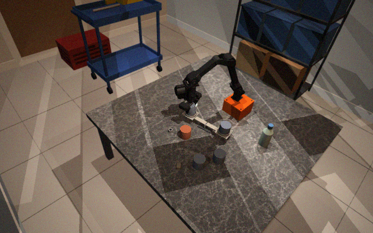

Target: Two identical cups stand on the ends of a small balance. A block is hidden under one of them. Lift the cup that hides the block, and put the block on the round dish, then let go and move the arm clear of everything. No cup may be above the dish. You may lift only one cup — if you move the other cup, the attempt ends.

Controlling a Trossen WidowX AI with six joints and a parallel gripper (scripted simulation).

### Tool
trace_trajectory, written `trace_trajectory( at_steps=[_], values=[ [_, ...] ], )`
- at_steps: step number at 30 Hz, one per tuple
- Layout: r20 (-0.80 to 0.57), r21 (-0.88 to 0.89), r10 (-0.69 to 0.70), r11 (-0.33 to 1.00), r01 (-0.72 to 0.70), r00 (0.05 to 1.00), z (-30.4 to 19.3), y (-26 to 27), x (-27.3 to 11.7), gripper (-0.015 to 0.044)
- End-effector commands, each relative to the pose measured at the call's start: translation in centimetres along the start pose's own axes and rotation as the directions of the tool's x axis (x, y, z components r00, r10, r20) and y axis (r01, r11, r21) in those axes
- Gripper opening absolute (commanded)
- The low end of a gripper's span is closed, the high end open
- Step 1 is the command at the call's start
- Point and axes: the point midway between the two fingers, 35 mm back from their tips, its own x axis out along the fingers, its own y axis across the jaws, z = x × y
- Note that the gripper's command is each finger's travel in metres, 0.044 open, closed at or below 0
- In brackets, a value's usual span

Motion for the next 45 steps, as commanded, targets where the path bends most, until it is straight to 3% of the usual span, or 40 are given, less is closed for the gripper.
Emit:
trace_trajectory(
  at_steps=[1, 45],
  values=[
    [0.016, -0.001, 0.014, 1.000, -0.014, 1.000, 0.4, 0.4, -0.9, 0.0000],
    [0.016, -0.001, 0.014, 1.000, -0.014, 1.000, 0.2, 0.1, -6.6, 0.0000]
  ],
)
